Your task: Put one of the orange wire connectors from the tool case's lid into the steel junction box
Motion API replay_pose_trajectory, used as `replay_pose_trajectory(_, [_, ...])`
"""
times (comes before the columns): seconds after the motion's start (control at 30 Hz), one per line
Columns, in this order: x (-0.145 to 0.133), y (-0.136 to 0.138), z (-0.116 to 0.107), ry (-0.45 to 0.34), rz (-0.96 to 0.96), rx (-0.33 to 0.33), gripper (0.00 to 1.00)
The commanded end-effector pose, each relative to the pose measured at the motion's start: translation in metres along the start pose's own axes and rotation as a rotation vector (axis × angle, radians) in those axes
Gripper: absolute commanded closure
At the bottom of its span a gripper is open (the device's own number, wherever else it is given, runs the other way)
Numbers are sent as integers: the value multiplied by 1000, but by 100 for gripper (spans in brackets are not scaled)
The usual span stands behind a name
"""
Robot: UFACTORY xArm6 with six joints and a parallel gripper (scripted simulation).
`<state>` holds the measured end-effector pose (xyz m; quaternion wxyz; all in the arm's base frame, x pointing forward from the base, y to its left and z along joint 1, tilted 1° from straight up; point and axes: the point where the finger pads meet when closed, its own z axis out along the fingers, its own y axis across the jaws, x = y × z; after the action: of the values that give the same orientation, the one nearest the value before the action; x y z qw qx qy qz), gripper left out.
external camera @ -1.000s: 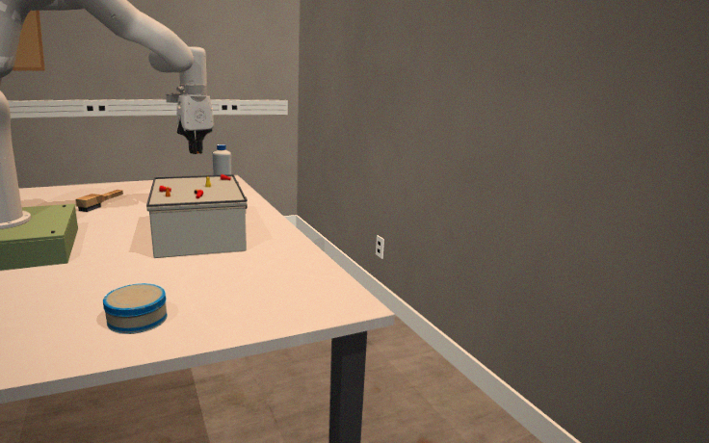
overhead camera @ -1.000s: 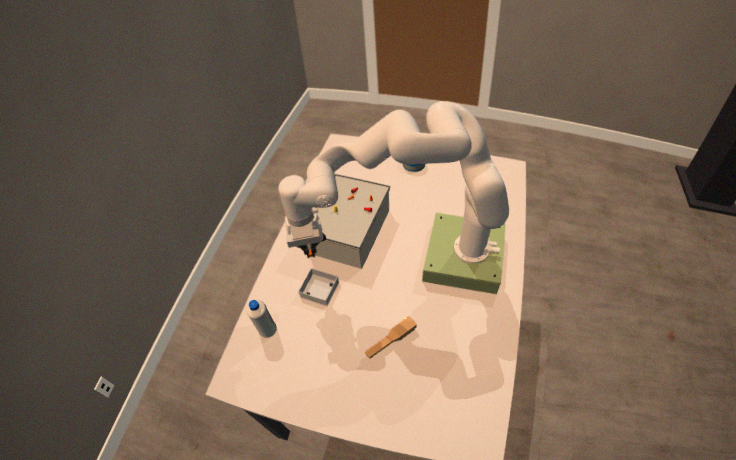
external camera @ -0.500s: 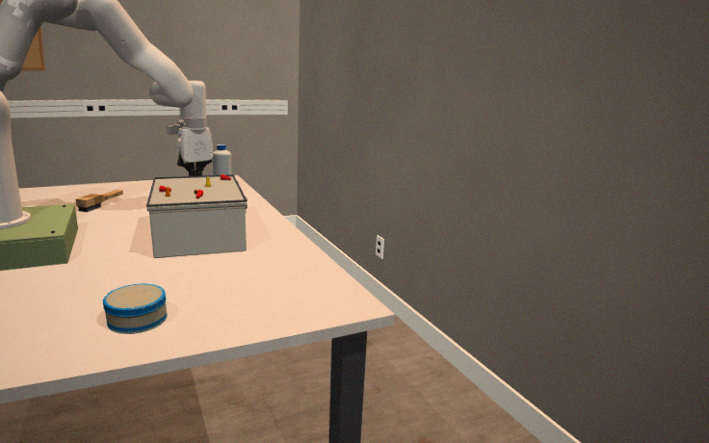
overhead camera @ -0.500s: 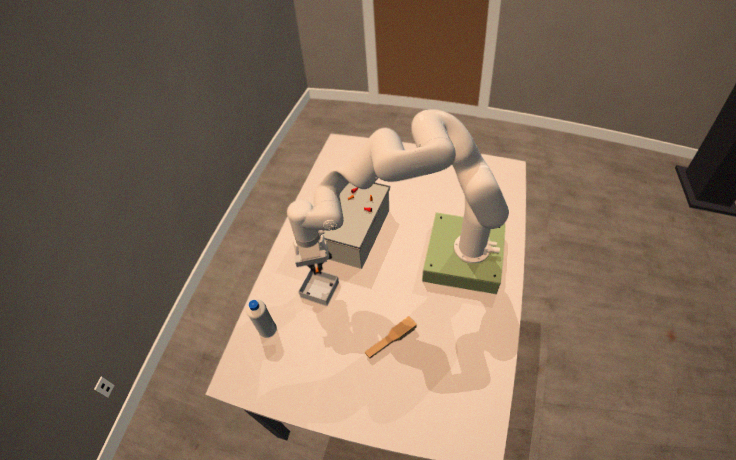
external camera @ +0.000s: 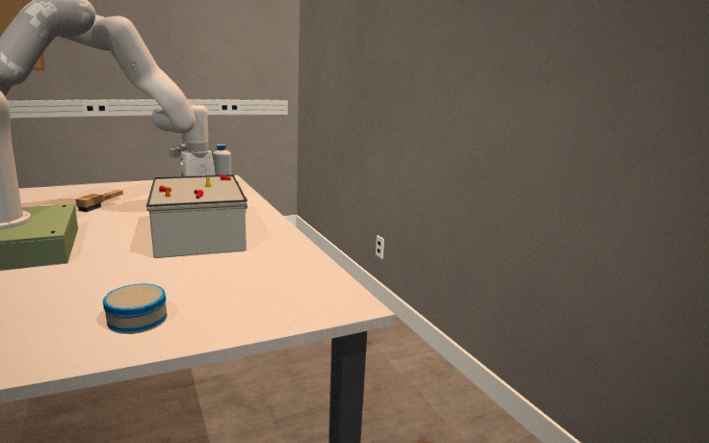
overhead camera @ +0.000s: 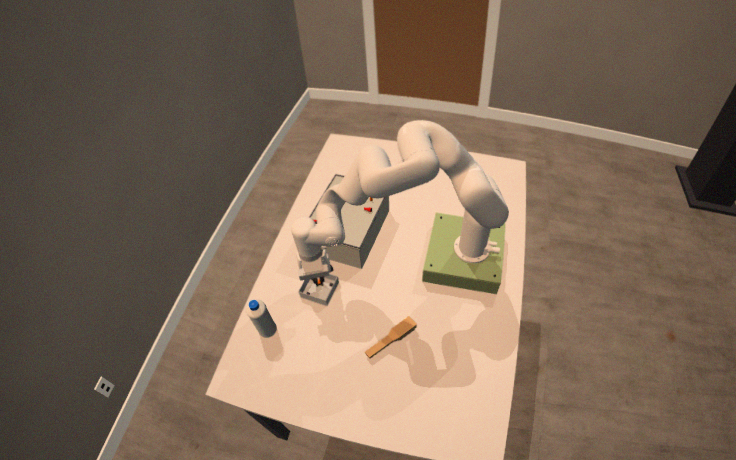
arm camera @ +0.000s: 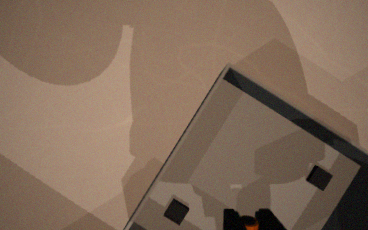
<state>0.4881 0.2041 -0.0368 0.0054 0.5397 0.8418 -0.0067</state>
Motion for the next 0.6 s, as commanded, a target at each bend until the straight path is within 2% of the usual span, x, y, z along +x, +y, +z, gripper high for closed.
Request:
replay_pose_trajectory(0.0, [0, 3, 2, 0, 0, -5, 97])
replay_pose_trajectory(0.17, [0, 3, 2, 0, 0, -5, 97])
replay_pose_trajectory(0.2, [0, 3, 2, 0, 0, -5, 73])
replay_pose_trajectory(0.57, [0, 3, 2, 0, 0, -5, 73])
